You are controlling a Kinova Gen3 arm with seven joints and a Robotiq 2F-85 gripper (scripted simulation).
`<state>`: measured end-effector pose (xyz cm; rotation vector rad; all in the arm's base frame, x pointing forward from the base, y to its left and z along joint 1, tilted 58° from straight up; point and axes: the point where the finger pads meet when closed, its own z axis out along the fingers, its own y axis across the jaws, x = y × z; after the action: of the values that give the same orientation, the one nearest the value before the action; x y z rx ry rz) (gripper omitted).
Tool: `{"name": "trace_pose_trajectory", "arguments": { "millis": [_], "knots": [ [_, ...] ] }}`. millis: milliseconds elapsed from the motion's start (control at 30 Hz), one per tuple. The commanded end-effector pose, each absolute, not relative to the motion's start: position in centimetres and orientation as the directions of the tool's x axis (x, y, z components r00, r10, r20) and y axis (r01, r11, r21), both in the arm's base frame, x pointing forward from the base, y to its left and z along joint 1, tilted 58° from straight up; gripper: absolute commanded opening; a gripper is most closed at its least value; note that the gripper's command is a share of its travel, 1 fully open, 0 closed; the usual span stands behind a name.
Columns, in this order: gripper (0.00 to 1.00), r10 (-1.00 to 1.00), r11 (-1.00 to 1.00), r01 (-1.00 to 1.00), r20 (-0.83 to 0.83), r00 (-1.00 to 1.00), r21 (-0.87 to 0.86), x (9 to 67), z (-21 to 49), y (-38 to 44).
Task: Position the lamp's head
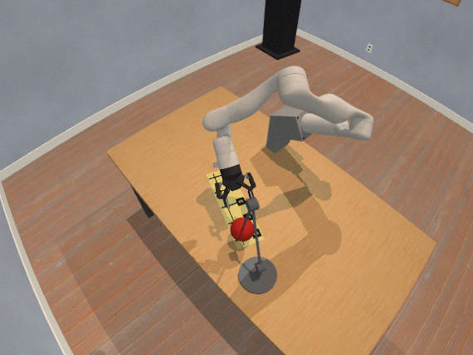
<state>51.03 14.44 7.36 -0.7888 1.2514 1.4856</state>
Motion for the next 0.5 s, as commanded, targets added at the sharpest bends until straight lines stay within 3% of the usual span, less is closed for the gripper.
{"name": "trace_pose_trajectory", "arguments": {
  "millis": [0,467],
  "knots": [
    [1.00,0.277,0.038,-0.949,-0.916,-0.290,0.312,50.9,6.9,12.7],
    [1.00,0.275,0.036,-0.950,-0.917,-0.288,0.309,50.5,6.2,9.6]
  ]
}}
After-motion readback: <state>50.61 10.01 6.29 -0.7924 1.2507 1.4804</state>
